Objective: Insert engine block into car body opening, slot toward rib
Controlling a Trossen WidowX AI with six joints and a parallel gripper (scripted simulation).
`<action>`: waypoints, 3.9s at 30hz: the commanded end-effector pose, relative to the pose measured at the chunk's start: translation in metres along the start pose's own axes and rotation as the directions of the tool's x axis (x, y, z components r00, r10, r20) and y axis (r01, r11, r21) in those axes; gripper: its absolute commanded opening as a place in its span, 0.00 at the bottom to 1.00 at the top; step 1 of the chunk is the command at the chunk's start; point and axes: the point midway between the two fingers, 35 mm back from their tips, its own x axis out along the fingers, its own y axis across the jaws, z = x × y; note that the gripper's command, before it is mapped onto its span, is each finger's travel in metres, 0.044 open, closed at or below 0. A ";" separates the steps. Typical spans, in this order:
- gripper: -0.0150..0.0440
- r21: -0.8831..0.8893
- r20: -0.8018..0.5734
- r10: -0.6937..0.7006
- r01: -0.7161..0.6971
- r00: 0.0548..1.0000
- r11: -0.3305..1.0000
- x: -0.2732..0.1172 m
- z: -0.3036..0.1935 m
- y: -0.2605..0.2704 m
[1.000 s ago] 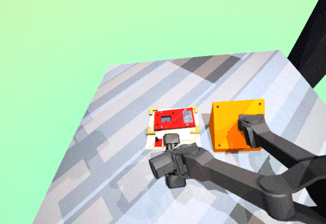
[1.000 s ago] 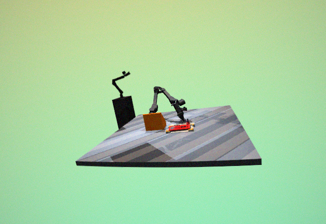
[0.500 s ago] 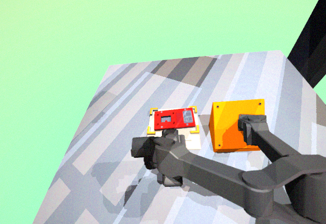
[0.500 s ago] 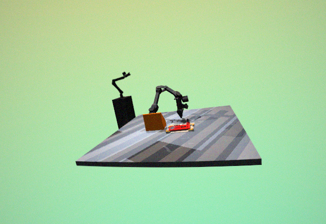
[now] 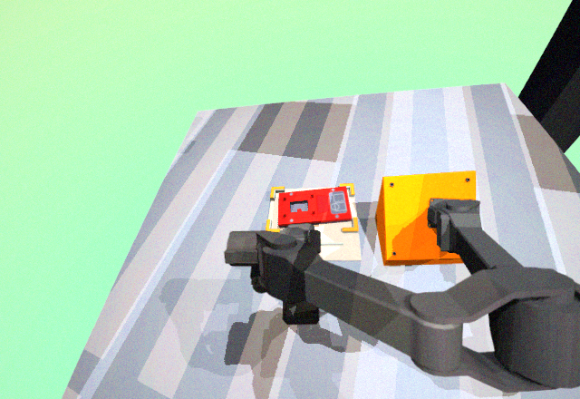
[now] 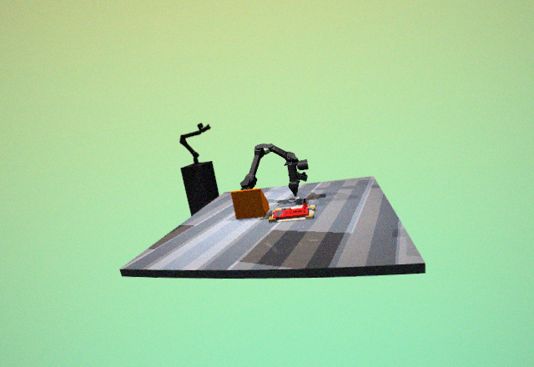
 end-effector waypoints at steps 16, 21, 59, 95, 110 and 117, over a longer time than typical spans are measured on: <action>1.00 0.002 -0.005 0.006 -0.006 1.000 1.000 0.032 0.002 0.000; 1.00 0.002 -0.005 0.007 -0.007 1.000 1.000 0.040 0.002 0.000; 0.25 -0.048 0.020 -0.010 0.011 1.000 0.999 0.020 0.008 -0.003; 0.25 0.003 -0.006 0.001 -0.001 1.000 1.000 -0.074 0.004 0.002; 0.25 0.003 0.048 0.001 -0.001 0.999 1.000 -0.061 0.002 0.001; 0.25 0.007 0.226 -0.010 0.008 0.974 1.000 -0.059 -0.003 0.000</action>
